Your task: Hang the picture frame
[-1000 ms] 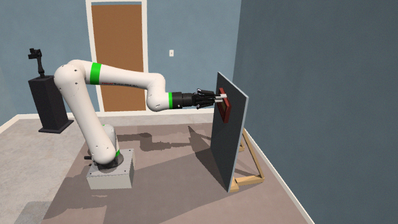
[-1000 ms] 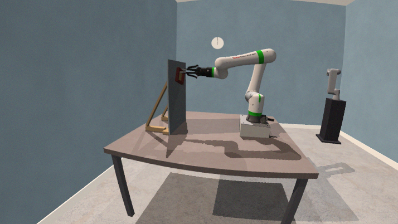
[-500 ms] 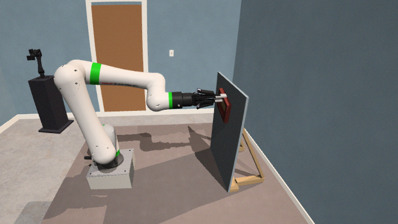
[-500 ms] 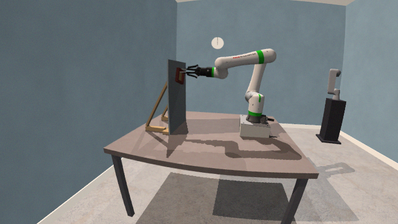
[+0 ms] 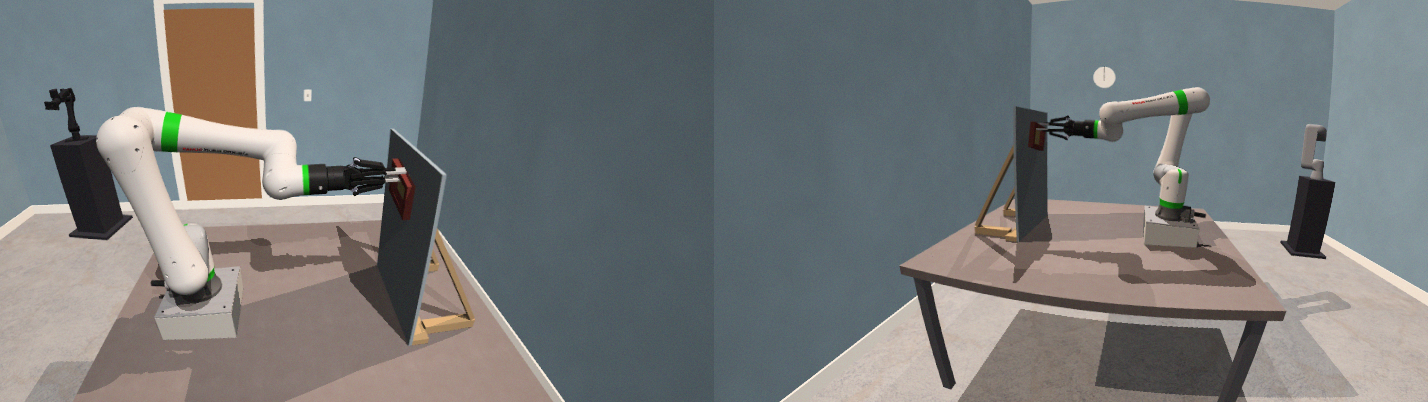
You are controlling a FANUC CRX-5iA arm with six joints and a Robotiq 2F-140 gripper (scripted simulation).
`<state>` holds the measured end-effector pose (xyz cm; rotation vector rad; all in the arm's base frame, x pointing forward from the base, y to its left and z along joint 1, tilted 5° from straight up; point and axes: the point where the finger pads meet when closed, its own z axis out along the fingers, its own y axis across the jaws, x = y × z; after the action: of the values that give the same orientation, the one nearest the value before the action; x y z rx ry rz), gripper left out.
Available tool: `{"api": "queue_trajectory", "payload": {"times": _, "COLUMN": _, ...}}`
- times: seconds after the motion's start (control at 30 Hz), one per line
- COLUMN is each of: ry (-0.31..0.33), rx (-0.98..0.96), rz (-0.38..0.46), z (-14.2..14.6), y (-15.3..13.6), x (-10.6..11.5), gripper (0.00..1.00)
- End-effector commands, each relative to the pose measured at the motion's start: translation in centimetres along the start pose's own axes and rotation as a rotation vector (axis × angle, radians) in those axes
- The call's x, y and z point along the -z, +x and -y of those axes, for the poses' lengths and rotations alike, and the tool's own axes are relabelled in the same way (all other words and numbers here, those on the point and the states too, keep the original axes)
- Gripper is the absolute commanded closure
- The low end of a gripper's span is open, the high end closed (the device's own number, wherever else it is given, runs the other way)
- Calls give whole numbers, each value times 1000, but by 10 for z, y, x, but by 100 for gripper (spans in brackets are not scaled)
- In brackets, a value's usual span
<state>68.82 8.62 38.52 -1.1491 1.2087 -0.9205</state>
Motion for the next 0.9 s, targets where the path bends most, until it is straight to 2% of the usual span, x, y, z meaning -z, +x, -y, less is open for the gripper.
{"api": "queue_trajectory", "payload": {"times": 0.0, "ry": 0, "rx": 15, "rz": 0, "z": 0, "y": -1, "x": 0, "gripper": 100}}
{"api": "queue_trajectory", "payload": {"times": 0.87, "ry": 0, "rx": 132, "rz": 5, "z": 1, "y": -8, "x": 0, "gripper": 100}}
